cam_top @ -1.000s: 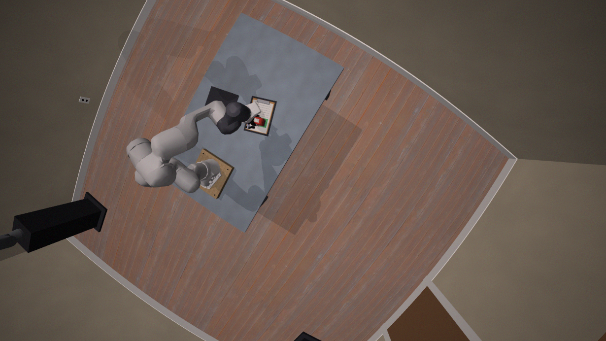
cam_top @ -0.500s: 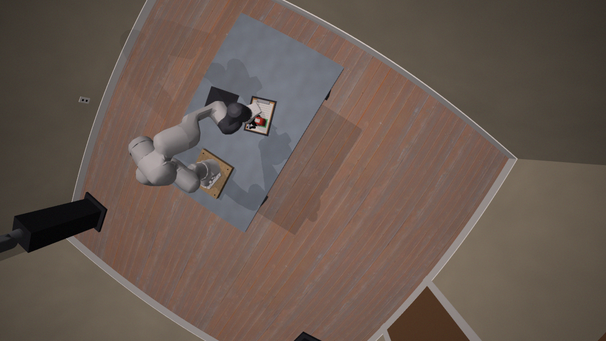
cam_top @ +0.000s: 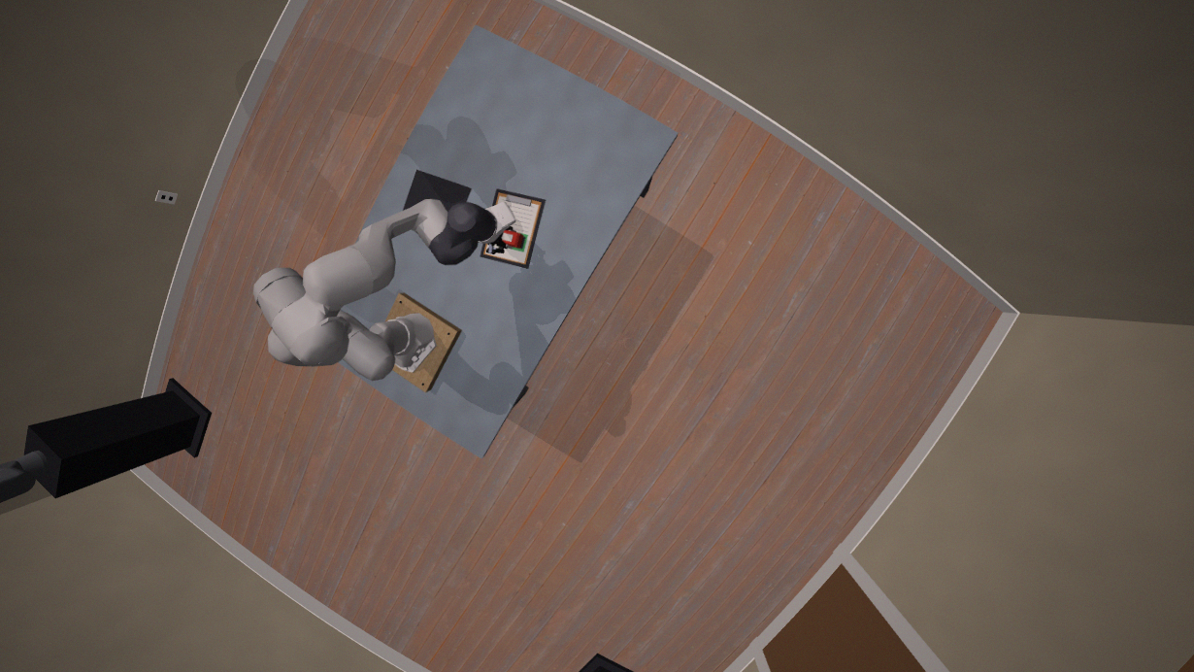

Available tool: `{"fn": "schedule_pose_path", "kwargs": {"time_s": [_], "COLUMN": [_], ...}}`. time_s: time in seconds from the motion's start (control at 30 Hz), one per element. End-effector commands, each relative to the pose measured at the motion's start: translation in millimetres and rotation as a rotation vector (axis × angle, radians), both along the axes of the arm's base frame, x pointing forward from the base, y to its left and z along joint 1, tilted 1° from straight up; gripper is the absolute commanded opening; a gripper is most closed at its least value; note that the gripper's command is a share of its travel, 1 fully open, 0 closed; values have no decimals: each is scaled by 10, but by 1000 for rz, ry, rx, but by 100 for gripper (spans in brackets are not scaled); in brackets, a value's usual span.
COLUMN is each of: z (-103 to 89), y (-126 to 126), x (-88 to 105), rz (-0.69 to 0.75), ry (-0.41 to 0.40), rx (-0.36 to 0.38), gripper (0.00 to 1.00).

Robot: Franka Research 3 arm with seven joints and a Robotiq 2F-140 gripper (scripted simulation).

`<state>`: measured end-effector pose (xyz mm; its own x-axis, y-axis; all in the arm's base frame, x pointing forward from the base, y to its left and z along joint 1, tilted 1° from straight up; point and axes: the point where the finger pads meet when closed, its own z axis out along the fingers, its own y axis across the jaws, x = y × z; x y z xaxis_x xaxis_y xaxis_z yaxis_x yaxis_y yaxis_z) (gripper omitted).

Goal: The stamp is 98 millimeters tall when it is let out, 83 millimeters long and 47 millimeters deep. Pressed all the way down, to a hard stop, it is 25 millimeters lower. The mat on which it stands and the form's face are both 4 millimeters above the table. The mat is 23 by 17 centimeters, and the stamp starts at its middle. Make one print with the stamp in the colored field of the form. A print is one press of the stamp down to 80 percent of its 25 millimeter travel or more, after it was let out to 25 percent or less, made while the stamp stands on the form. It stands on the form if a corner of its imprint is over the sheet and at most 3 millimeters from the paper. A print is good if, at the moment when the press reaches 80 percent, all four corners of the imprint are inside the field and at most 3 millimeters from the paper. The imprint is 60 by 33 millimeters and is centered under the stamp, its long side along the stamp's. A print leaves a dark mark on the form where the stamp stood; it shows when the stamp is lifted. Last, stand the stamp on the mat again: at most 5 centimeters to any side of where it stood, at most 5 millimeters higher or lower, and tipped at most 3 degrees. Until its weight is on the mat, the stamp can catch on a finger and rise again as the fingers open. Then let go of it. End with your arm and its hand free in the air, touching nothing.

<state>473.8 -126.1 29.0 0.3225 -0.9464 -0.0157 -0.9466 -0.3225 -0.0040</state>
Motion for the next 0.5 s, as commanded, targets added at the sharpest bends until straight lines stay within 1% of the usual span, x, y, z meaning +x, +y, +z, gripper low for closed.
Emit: {"fn": "schedule_pose_path", "kwargs": {"time_s": [0.0, 0.3, 0.47], "z": [-4, -18, -137], "y": [8, 9, 11], "x": [14, 15, 15], "rz": [4, 4, 4], "ry": [-4, -4, -4], "rx": [1, 1, 1], "gripper": [18, 18, 18]}}
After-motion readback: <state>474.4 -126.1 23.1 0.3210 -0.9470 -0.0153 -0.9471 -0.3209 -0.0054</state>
